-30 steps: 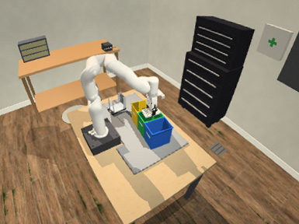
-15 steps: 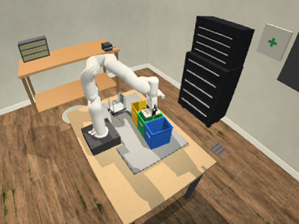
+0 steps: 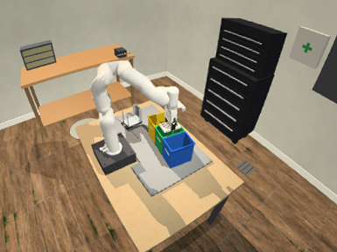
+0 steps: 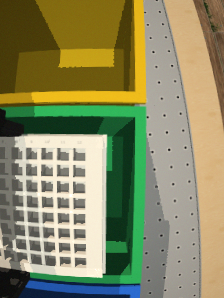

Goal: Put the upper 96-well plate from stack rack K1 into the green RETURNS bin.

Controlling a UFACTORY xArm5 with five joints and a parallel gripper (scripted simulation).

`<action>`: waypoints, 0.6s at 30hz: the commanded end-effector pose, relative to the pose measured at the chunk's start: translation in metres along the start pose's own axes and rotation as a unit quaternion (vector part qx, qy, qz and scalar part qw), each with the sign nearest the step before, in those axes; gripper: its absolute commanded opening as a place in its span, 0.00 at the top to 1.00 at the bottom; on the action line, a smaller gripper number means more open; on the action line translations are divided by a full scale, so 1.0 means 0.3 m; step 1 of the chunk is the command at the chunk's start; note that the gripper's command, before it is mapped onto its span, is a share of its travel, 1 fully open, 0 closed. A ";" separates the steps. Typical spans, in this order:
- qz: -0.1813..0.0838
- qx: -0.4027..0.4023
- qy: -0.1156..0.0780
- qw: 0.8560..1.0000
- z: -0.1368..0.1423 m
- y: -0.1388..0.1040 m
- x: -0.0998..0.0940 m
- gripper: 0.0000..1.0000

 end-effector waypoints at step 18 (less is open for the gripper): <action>0.002 0.000 -0.001 1.000 0.001 0.003 0.006 1.00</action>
Point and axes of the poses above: the point where the finger pads meet when closed, its own x axis out along the fingers, its own z axis across the jaws, y = z × x, the point moved 4 cm from there along -x, back along the fingers, and after that the axes turned 6 degrees about -x, right-handed, at the moved point
